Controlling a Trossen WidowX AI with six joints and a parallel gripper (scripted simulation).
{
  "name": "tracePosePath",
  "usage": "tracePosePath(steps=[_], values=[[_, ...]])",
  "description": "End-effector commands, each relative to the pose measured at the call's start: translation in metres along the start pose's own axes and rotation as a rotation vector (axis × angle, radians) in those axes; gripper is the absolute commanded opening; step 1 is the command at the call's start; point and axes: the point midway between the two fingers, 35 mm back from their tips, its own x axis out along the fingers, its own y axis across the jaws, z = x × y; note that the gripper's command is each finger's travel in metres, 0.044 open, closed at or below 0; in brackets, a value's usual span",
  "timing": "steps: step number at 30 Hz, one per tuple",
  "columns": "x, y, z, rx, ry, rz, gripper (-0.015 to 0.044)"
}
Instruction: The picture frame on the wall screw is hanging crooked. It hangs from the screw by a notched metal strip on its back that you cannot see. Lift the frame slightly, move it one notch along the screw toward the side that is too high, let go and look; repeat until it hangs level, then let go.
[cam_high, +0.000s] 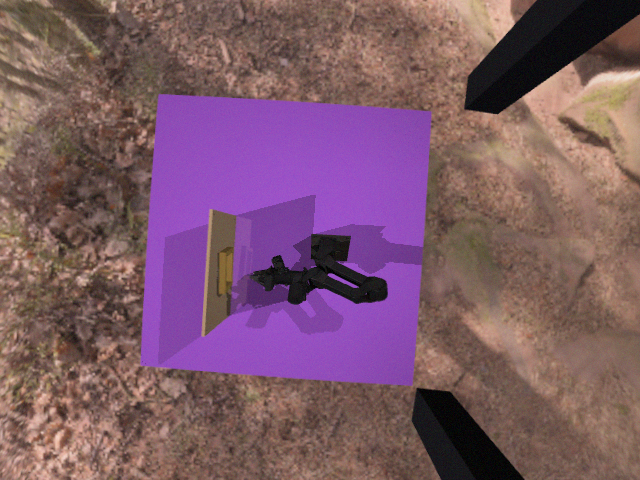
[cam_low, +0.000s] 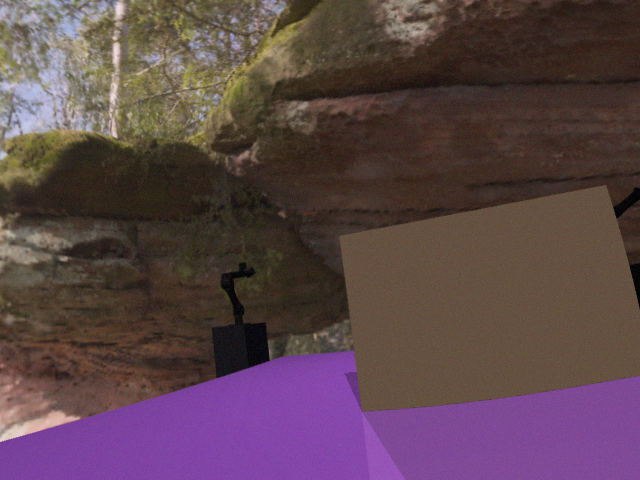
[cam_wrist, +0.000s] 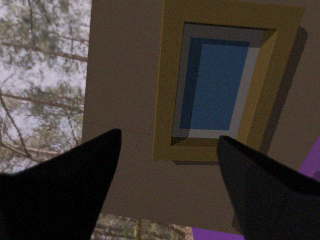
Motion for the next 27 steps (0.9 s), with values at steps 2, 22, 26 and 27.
tracePosePath(steps=[2,22,26,27], values=[[0.000,-0.003,0.001,0.007,0.000,0.010,0.0260],[0.047,0.003,-0.010,0.007,0.002,0.011,0.0260],[0.072,0.000,-0.006,0.007,0.002,0.012,0.0260],[0.077,-0.001,-0.005,0.007,0.002,0.012,0.0260]])
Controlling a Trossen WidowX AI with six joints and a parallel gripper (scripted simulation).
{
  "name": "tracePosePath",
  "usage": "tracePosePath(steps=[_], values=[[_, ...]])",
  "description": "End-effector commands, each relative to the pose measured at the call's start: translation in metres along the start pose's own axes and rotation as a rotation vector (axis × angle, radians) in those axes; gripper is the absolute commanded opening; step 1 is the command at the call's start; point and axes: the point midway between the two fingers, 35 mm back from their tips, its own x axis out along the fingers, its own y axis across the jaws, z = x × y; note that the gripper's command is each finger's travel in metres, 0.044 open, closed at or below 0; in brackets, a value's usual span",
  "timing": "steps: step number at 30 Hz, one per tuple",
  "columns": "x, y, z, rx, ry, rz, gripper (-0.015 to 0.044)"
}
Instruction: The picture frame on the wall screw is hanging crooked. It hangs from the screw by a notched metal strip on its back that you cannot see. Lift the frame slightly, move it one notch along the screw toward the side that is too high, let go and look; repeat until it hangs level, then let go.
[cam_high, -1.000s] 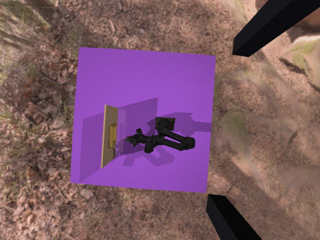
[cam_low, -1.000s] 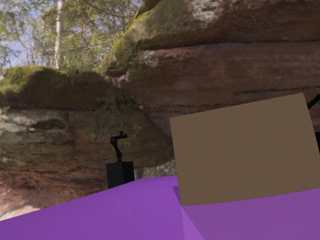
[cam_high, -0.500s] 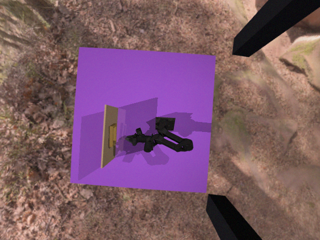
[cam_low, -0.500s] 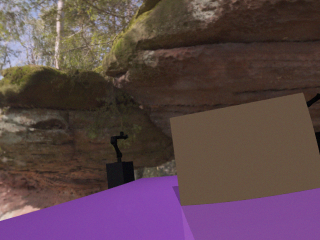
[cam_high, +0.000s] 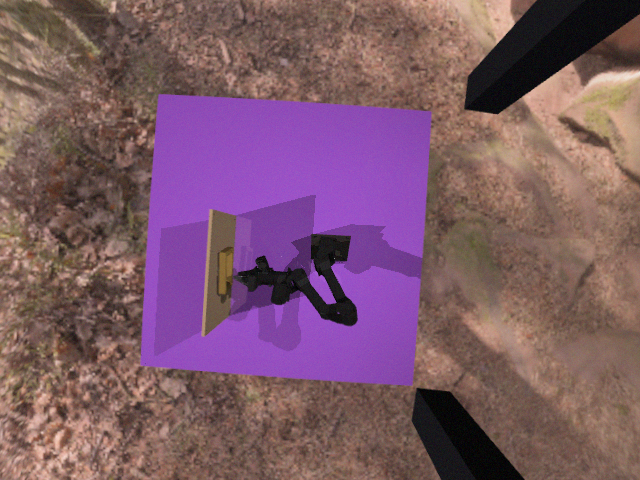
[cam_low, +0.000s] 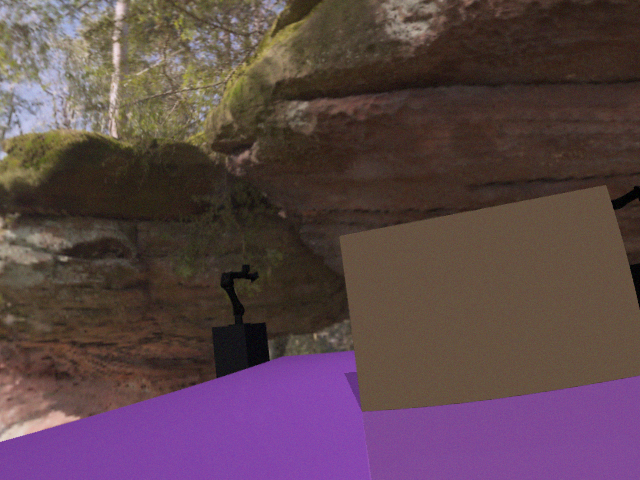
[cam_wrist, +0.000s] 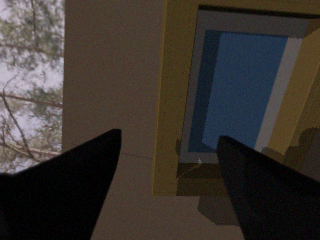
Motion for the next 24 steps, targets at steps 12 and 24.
tracePosePath(steps=[12,24], values=[[0.019,-0.002,0.002,0.004,0.006,0.003,0.0260],[0.032,-0.001,0.001,0.004,0.007,0.004,0.0260]])
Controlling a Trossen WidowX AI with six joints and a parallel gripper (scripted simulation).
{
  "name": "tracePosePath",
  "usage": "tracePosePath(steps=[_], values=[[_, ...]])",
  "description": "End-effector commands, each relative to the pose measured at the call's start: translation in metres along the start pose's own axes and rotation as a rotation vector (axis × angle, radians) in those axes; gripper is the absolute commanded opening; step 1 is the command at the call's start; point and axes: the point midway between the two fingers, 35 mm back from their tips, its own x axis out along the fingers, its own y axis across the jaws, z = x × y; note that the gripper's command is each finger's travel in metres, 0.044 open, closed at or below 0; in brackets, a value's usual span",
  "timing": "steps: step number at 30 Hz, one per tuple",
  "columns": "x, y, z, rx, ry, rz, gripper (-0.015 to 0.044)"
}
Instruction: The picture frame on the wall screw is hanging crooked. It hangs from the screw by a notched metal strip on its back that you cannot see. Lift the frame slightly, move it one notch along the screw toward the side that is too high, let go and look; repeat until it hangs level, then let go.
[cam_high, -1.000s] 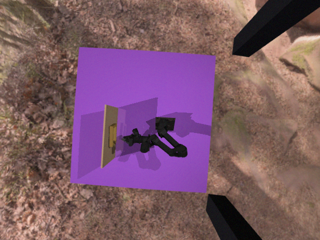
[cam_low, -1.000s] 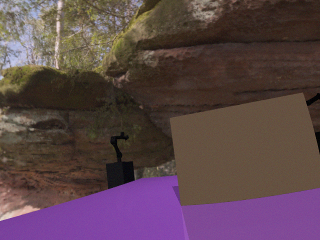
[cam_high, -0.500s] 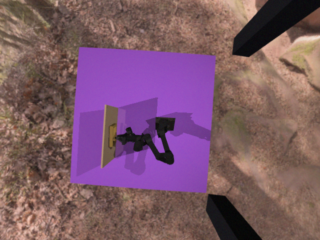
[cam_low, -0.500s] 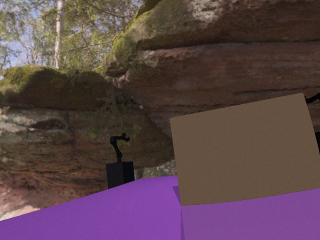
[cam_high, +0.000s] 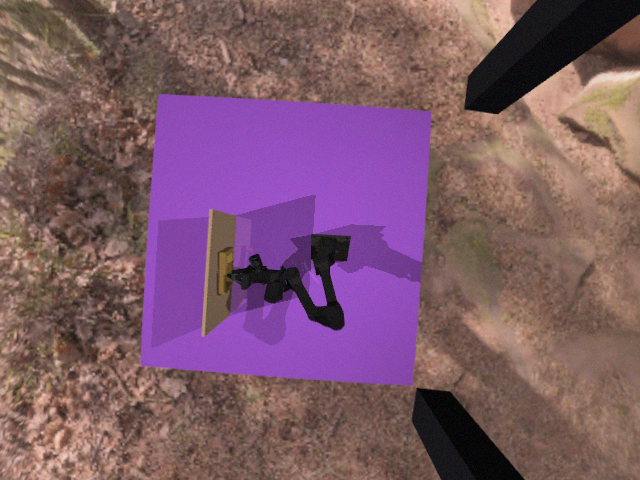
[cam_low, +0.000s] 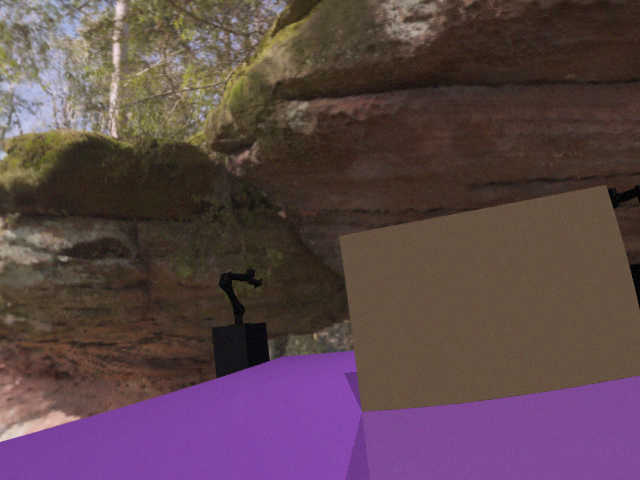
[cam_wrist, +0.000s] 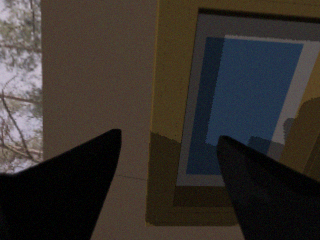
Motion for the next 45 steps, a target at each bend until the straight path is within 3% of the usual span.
tracePosePath(steps=[1,17,45], values=[[0.007,0.003,-0.003,0.004,0.009,0.006,0.0260],[0.032,0.002,-0.003,0.004,0.010,0.007,0.0260],[0.032,0.002,-0.003,0.004,0.010,0.007,0.0260]])
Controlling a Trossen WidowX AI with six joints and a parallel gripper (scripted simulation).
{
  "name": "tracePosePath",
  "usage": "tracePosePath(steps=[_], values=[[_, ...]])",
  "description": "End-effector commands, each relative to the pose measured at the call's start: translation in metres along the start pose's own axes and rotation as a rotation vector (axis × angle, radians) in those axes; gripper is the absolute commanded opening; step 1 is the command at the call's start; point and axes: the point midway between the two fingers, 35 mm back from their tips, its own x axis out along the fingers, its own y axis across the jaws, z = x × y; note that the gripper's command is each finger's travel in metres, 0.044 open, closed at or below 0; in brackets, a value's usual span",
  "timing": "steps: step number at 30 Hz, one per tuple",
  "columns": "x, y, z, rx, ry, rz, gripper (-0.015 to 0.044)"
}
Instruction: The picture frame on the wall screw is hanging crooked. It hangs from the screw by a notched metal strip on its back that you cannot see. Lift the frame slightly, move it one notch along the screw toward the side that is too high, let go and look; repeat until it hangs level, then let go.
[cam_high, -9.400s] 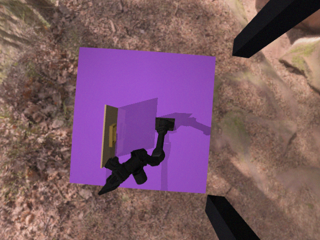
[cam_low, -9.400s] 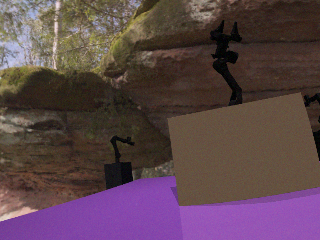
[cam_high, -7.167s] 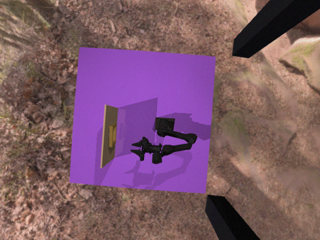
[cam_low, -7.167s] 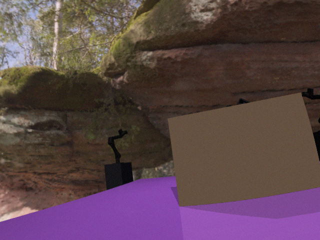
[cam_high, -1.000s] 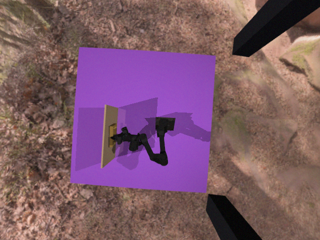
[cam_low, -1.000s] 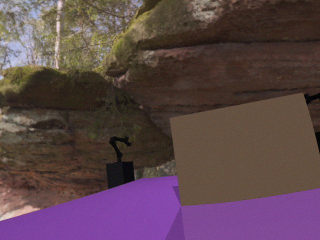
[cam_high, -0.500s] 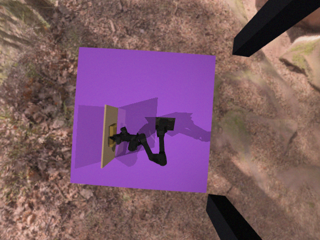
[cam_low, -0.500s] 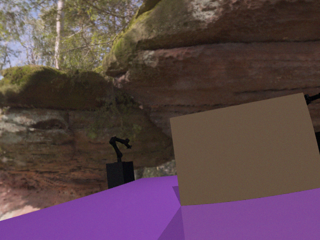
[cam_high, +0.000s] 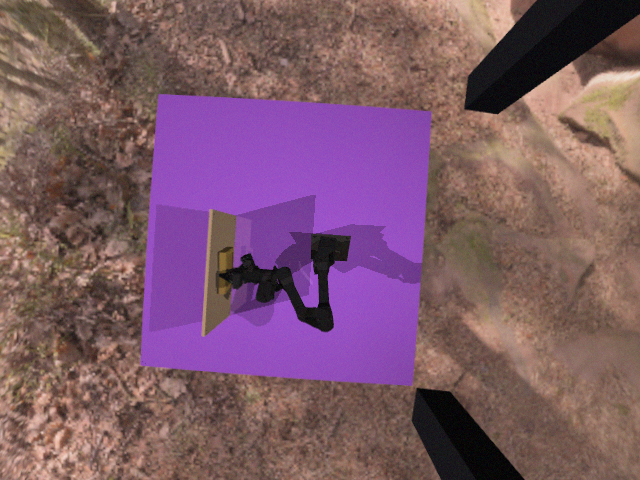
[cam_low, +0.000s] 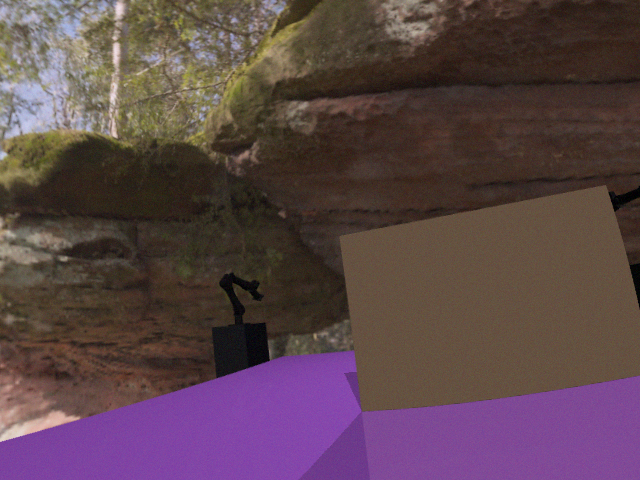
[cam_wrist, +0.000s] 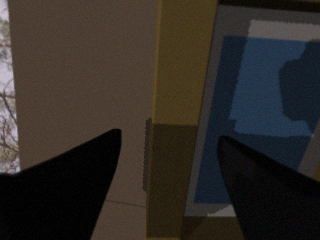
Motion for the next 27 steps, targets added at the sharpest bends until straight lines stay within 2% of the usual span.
tracePosePath(steps=[1,14,19,27], values=[[0.0005,0.0007,-0.0013,0.003,0.006,0.001,0.0260],[0.0009,0.0011,-0.0021,0.003,0.006,0.001,0.0260],[0.0009,0.0011,-0.0021,0.003,0.006,0.001,0.0129],[0.0009,0.0011,-0.0021,0.003,0.006,0.001,0.0075]])
